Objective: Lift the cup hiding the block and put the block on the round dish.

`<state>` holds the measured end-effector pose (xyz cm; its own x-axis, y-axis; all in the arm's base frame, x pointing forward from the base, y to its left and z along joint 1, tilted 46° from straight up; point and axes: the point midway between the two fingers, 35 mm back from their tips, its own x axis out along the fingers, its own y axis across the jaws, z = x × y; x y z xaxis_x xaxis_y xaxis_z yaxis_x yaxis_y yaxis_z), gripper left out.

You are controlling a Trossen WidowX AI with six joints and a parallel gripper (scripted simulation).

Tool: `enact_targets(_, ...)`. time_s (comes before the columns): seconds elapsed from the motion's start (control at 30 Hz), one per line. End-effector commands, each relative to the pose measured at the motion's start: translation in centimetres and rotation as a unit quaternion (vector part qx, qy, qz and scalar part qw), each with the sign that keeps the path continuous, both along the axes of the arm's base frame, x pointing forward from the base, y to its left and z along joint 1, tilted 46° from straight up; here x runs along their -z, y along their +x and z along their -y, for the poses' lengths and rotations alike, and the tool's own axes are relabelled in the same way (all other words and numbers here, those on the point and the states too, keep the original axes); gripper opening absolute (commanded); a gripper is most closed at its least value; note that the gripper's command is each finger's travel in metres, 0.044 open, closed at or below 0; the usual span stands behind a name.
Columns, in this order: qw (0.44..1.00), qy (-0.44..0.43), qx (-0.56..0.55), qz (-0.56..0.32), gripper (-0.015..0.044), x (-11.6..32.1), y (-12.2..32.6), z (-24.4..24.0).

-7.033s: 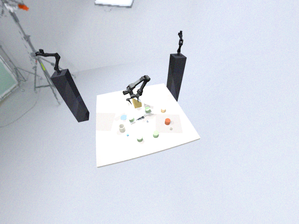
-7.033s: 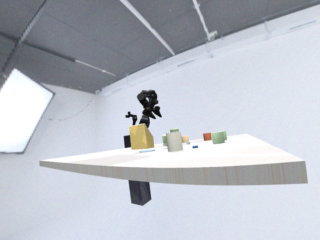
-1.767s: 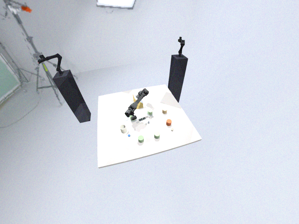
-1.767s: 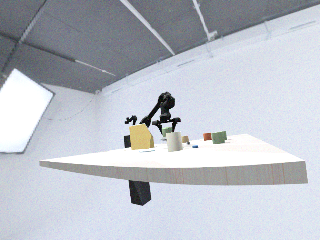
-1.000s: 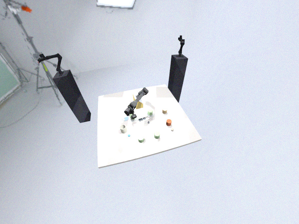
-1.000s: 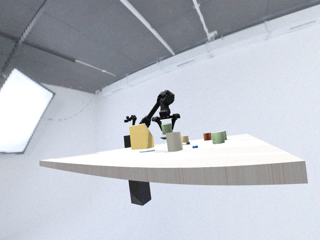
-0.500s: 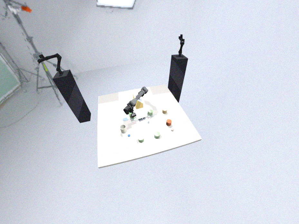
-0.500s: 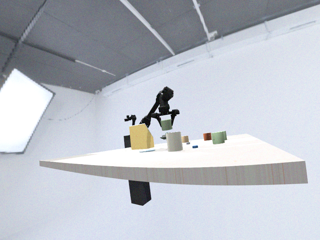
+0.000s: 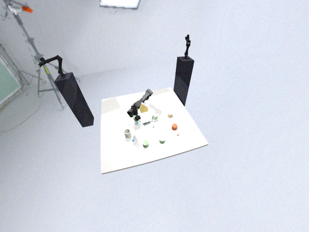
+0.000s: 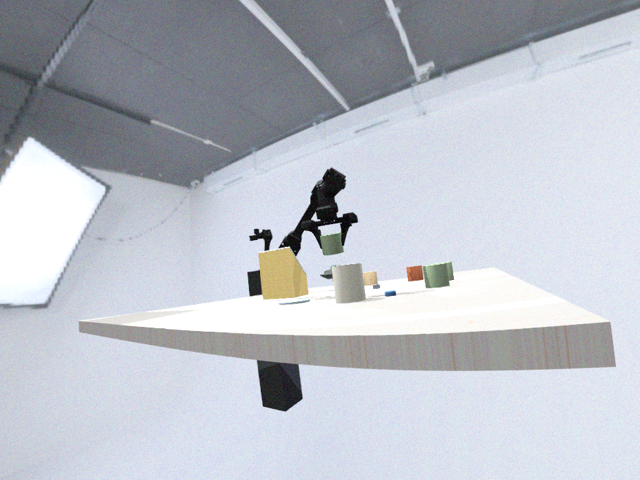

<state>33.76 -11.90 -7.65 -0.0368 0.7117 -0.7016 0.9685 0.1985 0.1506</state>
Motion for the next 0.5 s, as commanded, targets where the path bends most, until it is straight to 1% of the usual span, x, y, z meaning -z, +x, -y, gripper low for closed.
enact_targets(0.0,1.000,-0.004,0.000,0.004,0.0000,-0.70,-0.01,0.74)
enact_targets(0.47,1.000,0.000,0.000,0.000,0.0000,-0.47,-0.07,0.42)
